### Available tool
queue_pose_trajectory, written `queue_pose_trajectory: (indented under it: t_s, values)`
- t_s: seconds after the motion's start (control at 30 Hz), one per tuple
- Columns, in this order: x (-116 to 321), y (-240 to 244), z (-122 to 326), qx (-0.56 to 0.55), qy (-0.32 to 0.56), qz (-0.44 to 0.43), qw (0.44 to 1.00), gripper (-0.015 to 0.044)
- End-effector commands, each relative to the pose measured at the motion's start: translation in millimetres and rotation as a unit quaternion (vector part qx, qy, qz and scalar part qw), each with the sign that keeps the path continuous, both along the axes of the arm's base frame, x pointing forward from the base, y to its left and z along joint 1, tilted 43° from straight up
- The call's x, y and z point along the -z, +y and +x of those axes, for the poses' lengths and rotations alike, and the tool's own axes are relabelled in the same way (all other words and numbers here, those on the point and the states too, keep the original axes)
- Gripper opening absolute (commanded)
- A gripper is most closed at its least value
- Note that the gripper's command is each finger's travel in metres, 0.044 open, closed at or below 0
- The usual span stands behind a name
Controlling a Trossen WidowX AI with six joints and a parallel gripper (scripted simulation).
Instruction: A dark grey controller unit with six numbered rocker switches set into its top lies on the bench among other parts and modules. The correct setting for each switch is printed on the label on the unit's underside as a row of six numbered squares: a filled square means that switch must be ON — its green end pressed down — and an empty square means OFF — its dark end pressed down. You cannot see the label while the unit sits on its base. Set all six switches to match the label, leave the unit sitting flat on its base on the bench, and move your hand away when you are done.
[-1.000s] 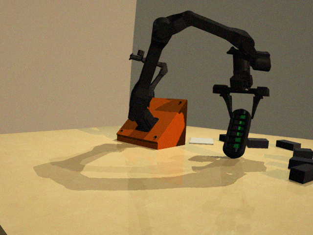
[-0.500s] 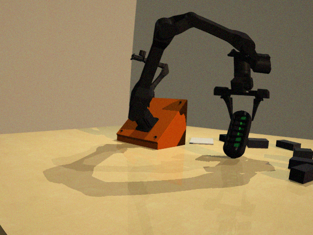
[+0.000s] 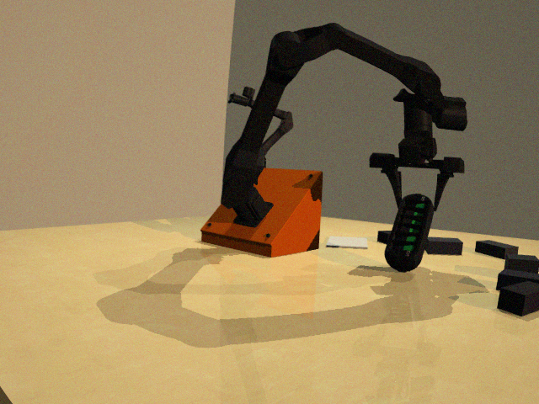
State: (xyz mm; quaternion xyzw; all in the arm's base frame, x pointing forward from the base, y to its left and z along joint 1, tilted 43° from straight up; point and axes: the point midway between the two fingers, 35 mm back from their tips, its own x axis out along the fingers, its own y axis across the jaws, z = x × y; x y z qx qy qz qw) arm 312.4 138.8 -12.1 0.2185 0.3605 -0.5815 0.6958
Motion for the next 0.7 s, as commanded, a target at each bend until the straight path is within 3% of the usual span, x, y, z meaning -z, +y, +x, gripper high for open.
queue_pose_trajectory:
  t_s: [0.0,0.67]
  values:
    - [5.3,-4.2,-1.5,0.005,0.004,-0.006,1.0,0.0338]
    - [20.3,-2.1,-3.9,0.005,0.004,-0.006,1.0,0.0338]
